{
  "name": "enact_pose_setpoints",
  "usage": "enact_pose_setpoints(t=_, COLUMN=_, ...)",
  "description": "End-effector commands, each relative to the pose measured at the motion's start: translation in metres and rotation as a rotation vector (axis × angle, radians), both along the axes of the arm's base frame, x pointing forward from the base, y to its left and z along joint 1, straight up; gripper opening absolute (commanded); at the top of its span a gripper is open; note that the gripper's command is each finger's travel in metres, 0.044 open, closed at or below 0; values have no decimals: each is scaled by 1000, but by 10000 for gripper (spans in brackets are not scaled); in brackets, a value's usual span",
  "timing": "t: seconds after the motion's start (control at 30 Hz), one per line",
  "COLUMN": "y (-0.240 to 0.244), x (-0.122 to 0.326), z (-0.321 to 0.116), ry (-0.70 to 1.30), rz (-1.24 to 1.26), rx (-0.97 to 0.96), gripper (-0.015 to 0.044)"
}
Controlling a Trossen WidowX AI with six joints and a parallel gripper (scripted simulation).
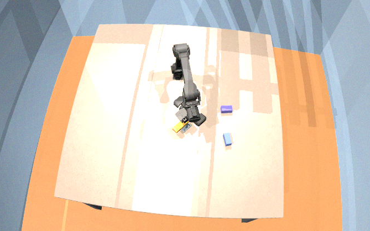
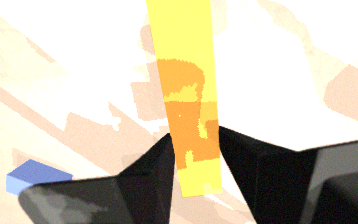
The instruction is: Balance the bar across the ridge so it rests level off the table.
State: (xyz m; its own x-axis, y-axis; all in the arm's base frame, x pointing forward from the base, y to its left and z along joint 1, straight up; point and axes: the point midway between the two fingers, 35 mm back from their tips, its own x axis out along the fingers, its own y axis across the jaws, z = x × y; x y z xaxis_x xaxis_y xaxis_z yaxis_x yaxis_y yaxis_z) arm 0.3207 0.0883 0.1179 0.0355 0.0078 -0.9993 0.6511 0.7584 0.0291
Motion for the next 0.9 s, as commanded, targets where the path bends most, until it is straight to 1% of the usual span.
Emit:
enact_pose_setpoints(t=0.0, y=0, x=0, z=0, ry=0, rz=0, rx=0, gripper=0)
enact_pose_setpoints(t=0.37, y=0, x=0, z=0, ry=0, rz=0, rx=0, gripper=0)
enact_pose_setpoints(t=0.57, y=0, x=0, z=0, ry=0, rz=0, rx=0, gripper=157)
enact_pose_setpoints(t=0.6, y=0, x=0, z=0, ry=0, rz=0, rx=0, gripper=167)
enact_pose_setpoints(t=0.87, y=0, x=0, z=0, ry=0, rz=0, rx=0, gripper=167)
